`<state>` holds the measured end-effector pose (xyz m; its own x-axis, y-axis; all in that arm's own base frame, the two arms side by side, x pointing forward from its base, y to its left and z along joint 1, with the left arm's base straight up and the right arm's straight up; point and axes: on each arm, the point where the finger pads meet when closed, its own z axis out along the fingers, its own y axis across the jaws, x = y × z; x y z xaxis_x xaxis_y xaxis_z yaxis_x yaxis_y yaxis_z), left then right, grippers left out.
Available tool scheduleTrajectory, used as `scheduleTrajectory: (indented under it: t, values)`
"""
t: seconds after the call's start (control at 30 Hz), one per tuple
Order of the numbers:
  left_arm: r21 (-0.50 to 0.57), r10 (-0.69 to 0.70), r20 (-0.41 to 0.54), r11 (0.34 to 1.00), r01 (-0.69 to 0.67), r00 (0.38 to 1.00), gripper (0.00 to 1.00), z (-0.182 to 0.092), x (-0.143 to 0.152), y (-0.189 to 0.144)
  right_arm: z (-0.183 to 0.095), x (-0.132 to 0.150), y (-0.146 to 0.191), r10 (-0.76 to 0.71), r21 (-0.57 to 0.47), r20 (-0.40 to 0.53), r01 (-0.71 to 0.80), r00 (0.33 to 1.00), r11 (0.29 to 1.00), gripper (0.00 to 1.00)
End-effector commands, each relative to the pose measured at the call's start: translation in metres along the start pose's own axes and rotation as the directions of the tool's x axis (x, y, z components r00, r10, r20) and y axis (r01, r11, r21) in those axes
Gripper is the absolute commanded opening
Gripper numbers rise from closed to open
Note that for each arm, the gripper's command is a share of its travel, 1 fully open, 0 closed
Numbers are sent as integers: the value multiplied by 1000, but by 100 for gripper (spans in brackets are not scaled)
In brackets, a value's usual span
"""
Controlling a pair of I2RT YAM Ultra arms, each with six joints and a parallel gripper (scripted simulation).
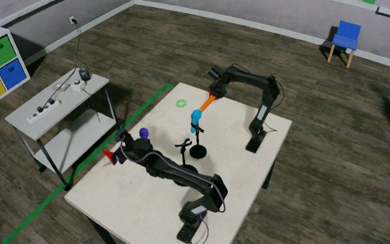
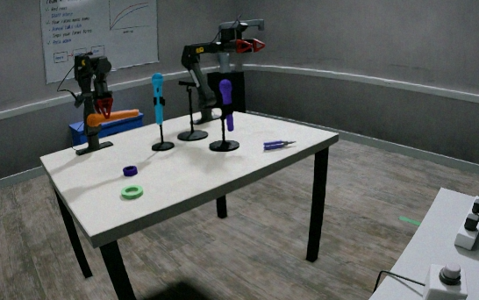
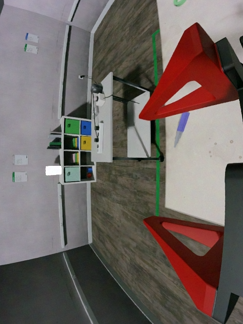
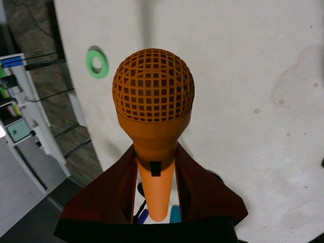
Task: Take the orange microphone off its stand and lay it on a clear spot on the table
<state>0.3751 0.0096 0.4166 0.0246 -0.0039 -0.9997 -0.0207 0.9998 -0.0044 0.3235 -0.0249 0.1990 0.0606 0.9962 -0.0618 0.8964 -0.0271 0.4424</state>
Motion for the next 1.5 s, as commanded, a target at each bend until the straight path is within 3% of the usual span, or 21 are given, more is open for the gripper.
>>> scheduleTrajectory:
  t: [0.0,0.1,0.27,0.57,0.67,0.8,1.03,1.1,1.27,1.33,1.37,1.4,1.47]
  values:
    - [-13,3,83,1000,-2,997,98,-12,-35,2,10,-3,-10,3,47,18,-4,1000,999,0]
    - [-13,3,83,1000,-2,997,98,-11,-34,2,4,-4,0,-3,10,21,3,1000,1000,0]
    - [-13,3,83,1000,-2,997,98,-11,-34,2,33,-2,-19,-16,109,17,14,1000,994,0]
    - [-13,3,83,1000,-2,997,98,-11,-34,2,63,1,-47,-25,244,11,21,1000,969,0]
    - [-13,3,83,1000,-2,997,98,-11,-34,2,59,0,-40,-24,223,14,20,1000,975,0]
    - [-13,3,83,1000,-2,997,98,-11,-34,2,77,2,-67,-31,330,9,26,999,944,0]
    - [-13,3,83,1000,-2,997,98,-11,-34,2,97,4,-88,-34,412,4,30,999,911,0]
    - [-13,3,83,1000,-2,997,98,-11,-34,2,102,4,-98,-37,449,2,33,999,893,0]
    - [-13,3,83,1000,-2,997,98,-11,-34,2,100,3,-84,-35,402,8,29,999,915,0]
    - [-13,3,83,1000,-2,997,98,-11,-34,2,109,4,-105,-39,471,4,32,999,881,0]
    - [-13,3,83,1000,-2,997,98,-11,-34,2,101,3,-85,-35,413,8,29,999,910,0]
    - [-13,3,83,1000,-2,997,98,-11,-34,2,107,5,-107,-38,483,3,32,999,875,0]
    - [-13,3,83,1000,-2,997,98,-11,-34,2,108,5,-111,-39,496,2,33,999,868,0]
